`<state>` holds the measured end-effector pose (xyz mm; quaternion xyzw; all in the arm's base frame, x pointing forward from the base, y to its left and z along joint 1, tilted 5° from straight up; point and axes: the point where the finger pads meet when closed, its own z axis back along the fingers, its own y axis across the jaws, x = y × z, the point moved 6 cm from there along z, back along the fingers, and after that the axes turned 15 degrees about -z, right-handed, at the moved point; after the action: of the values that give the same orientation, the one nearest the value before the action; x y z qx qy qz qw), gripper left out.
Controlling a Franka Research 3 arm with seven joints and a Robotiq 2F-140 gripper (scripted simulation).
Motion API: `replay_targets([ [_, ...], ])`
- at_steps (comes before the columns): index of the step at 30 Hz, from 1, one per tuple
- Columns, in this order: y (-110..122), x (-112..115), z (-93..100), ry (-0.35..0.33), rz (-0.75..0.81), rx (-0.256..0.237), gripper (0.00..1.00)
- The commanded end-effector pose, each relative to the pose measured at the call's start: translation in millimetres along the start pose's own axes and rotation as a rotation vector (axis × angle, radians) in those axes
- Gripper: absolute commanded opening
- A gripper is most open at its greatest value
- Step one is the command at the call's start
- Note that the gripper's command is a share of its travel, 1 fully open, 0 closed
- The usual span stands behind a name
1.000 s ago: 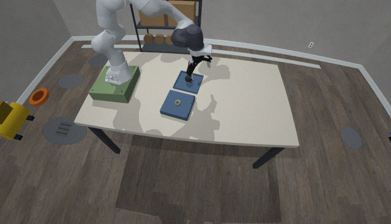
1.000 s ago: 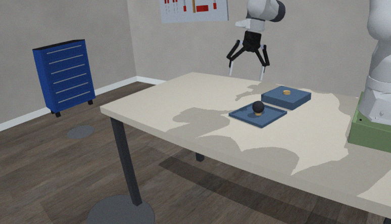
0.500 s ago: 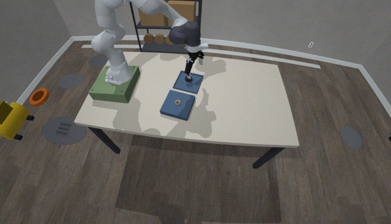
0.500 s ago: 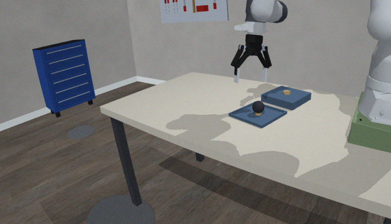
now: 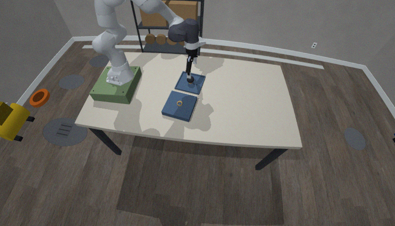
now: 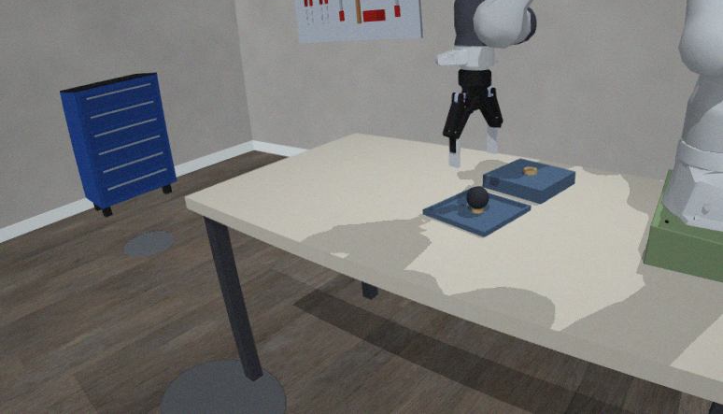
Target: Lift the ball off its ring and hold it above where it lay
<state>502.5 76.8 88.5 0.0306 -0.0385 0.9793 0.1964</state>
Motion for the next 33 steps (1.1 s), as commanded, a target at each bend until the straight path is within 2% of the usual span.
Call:
replay_targets([
  [1, 0.2, 11.1, -2.4, -0.002, 0.161, 0.026, 1.0],
  [27, 0.2, 11.4, -2.8, -0.002, 0.164, 0.027, 1.0],
  [30, 0.8, 10.5, -17.3, -0.002, 0.163, 0.029, 1.0],
  [33, 2.2, 10.8, -54.0, -0.003, 0.163, 0.031, 1.0],
])
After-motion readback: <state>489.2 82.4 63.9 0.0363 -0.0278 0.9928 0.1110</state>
